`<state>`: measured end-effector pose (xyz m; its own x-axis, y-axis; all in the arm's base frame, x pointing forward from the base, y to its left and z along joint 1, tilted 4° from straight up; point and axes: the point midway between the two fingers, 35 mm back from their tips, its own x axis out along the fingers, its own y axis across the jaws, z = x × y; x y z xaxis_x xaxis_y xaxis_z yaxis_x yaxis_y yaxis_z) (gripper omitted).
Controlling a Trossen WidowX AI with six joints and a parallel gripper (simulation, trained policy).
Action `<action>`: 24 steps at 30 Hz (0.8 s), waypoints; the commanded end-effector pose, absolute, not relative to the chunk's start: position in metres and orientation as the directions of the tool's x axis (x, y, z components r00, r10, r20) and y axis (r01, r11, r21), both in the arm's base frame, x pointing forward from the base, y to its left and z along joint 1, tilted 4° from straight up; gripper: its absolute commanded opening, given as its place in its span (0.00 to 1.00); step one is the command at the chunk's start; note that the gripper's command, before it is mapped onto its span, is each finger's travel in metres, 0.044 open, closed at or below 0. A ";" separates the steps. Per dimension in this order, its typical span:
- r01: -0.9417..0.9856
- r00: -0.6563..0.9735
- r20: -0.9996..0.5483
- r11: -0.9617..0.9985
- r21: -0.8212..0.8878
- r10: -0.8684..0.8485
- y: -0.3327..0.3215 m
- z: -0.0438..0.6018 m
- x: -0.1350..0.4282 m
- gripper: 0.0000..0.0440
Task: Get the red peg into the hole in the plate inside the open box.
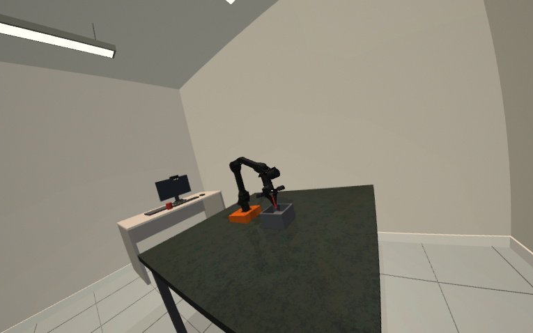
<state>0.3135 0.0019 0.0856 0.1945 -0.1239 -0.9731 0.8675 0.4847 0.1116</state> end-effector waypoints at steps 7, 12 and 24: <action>0.874 0.139 -0.985 0.481 0.072 -0.105 -0.009 0.057 0.319 0.05; 0.865 0.111 -0.988 0.500 0.044 -0.105 -0.013 0.043 0.321 0.31; 0.855 0.122 -0.986 0.516 0.048 -0.111 -0.030 0.041 0.351 0.83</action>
